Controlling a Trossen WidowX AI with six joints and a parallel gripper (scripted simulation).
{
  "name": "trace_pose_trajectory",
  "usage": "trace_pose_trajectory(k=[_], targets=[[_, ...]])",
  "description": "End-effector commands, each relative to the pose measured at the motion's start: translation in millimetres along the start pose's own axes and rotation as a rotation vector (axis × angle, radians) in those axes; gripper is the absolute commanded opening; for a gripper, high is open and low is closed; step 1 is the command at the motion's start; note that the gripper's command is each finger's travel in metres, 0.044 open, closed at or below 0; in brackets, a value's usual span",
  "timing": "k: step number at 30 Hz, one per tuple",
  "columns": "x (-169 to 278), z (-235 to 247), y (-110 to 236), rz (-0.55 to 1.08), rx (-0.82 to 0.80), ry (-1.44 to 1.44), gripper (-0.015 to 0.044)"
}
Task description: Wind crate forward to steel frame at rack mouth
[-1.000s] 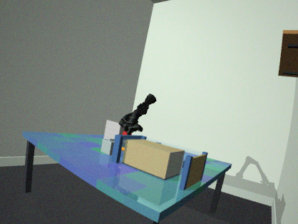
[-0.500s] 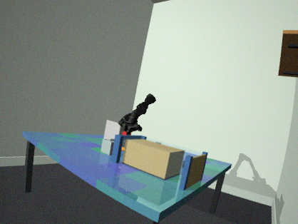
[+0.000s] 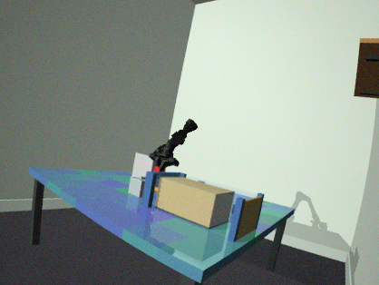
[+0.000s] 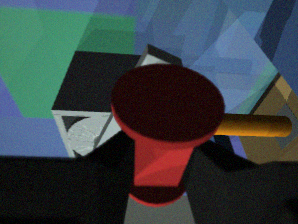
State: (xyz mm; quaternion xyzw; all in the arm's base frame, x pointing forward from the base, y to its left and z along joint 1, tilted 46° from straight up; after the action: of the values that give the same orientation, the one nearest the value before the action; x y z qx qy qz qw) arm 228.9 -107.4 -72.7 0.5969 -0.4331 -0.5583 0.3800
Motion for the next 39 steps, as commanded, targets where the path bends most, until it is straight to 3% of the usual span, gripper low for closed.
trace_pose_trajectory(k=[1, 39], targets=[[-3.3, 10.2, -0.8, -0.008, -0.019, -0.001, 0.0000], [0.2, 52.4, 0.6, -0.007, -0.022, -0.002, 0.0000]])
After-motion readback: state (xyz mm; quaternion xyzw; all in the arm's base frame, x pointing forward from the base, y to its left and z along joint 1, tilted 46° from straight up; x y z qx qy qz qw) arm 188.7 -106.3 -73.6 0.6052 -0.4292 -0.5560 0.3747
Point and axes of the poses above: the point midway between the two fingers, 35 mm back from their tips, its own y axis back along the fingers, its own z axis across the jaws, x = y × z, the point moved 2 cm from there along y, back along the fingers, and after that the axes turned 6 degrees about -y, right-handed, at the moved point
